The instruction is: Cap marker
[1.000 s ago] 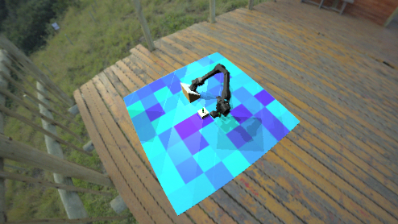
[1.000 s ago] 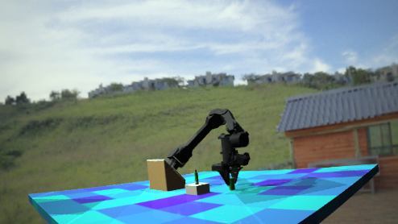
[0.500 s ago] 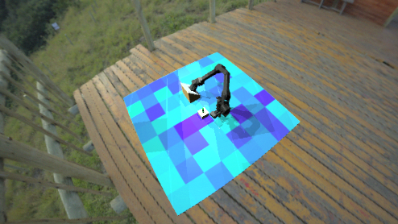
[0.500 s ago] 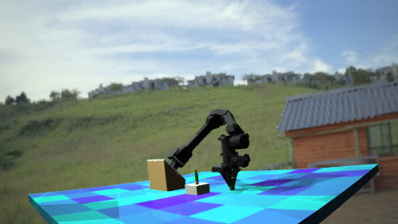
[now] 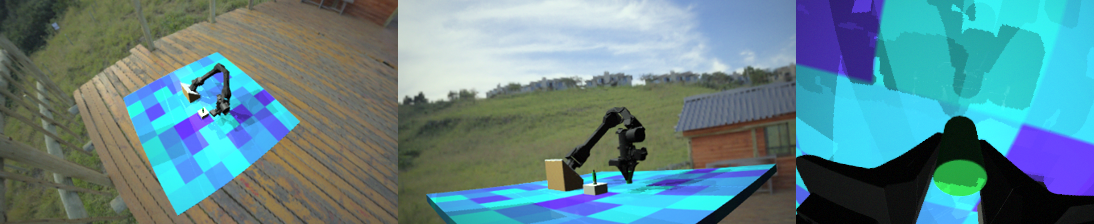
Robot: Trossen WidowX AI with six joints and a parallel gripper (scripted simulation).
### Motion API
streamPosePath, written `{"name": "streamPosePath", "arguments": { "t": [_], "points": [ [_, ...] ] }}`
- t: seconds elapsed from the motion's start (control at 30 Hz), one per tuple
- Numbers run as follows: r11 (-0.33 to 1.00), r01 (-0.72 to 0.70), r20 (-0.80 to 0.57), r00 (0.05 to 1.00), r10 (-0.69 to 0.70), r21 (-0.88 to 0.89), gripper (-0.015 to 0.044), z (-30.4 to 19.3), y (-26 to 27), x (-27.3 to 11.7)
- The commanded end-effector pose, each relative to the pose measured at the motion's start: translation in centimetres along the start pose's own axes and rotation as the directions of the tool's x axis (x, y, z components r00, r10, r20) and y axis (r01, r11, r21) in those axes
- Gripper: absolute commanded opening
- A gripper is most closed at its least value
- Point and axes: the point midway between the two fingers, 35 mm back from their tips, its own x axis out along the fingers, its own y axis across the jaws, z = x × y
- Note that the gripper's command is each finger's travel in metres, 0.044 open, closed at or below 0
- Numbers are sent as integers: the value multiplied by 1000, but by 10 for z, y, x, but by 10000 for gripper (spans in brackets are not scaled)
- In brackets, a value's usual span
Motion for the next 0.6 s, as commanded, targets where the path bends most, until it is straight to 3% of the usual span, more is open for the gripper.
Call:
{"name": "streamPosePath", "arguments": {
  "t": [0.0, 0.57],
  "points": [
    [1000, 6, 7, 1000, -6, -10, 0, 1, 0, -15],
    [1000, 21, 7, 1000, -21, -6, 0, -17, -23, -46]
  ]
}}
